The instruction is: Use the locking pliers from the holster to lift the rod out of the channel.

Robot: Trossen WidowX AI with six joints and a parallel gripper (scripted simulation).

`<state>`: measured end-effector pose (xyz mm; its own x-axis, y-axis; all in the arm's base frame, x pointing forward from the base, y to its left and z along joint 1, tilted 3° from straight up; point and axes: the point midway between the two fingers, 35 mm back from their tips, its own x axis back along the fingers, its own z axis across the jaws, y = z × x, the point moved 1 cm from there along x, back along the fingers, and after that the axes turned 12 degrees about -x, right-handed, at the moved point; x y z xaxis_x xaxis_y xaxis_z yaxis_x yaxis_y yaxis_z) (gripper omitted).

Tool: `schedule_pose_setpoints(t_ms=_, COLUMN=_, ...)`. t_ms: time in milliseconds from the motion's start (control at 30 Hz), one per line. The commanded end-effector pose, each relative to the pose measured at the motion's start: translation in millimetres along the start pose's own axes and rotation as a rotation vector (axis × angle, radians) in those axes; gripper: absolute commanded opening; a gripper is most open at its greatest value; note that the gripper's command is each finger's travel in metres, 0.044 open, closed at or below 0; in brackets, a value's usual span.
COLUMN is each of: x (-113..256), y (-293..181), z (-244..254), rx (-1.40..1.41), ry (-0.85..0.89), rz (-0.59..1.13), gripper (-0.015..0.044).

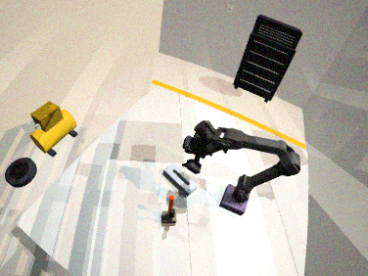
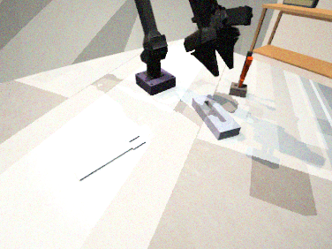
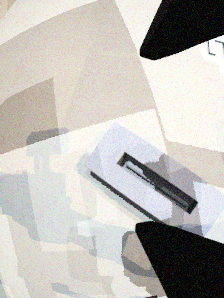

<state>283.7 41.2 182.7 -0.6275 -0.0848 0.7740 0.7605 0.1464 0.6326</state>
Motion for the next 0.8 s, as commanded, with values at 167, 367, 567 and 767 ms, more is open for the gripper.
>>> schedule_pose_setpoints(t_ms=167, x=19.3, y=-74.7, z=21.7, rx=0.281, ry=0.093, rz=0.617, gripper=0.0440)
schedule_pose_setpoints(t_ms=367, x=19.3, y=-74.7, z=21.7, rx=0.281, ry=0.093, rz=0.617, gripper=0.0440)
schedule_pose_setpoints(t_ms=567, x=19.9, y=-75.6, z=33.0, rx=0.280, ry=0.094, rz=0.617, gripper=0.0440)
schedule_pose_setpoints(t_ms=767, x=22.5, y=-78.9, z=71.3, rx=0.279, ry=0.098, rz=0.617, gripper=0.0440)
